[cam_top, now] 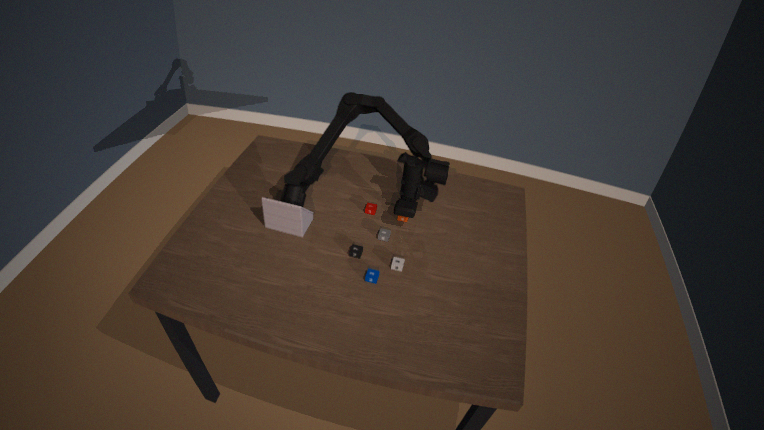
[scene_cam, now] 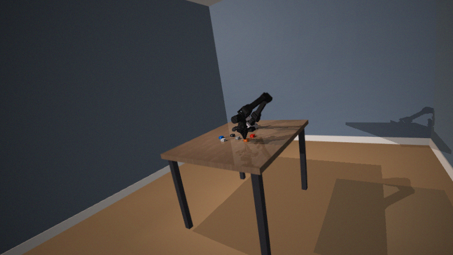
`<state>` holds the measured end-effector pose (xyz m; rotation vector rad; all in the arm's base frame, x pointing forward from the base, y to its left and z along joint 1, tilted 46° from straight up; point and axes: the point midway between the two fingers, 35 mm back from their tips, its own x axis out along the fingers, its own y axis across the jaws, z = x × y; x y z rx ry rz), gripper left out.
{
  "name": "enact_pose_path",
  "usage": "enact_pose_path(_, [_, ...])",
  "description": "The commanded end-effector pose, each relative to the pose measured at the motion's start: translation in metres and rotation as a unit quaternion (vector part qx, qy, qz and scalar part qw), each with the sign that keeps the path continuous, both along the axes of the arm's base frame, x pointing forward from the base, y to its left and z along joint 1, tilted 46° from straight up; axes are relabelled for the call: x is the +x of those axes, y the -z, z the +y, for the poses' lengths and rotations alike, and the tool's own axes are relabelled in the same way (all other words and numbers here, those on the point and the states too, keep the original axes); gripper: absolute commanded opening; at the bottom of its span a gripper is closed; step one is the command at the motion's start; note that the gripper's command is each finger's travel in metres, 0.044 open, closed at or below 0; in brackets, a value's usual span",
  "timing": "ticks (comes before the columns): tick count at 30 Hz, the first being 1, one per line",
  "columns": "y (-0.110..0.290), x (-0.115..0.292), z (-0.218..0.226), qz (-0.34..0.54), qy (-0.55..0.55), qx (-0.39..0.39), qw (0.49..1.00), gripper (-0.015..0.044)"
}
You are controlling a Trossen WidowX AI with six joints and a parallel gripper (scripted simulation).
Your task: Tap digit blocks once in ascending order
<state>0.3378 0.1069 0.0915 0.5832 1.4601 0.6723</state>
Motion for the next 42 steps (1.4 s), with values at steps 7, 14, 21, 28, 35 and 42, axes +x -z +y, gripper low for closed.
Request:
enact_pose_path(7, [-0.02,0.0,-0.02,0.002,0.0,0.002,1.0,0.002])
enact_pose_path(14, [-0.073,0.0,-0.076,0.002,0.0,0.0,1.0,0.002])
enact_pose_path(21, [-0.064,-0.001,-0.089,0.002,0.001,-0.003,1.0,0.002])
enact_pose_path(28, [0.018,-0.042,-0.175,0.004,0.004,-0.015,1.0,0.002])
enact_pose_path(35, [0.064,-0.09,-0.212,0.004,0.0,-0.004,1.0,0.002])
enact_pose_path(42, [0.094,-0.088,-0.184,0.006,0.001,-0.004,1.0,0.002])
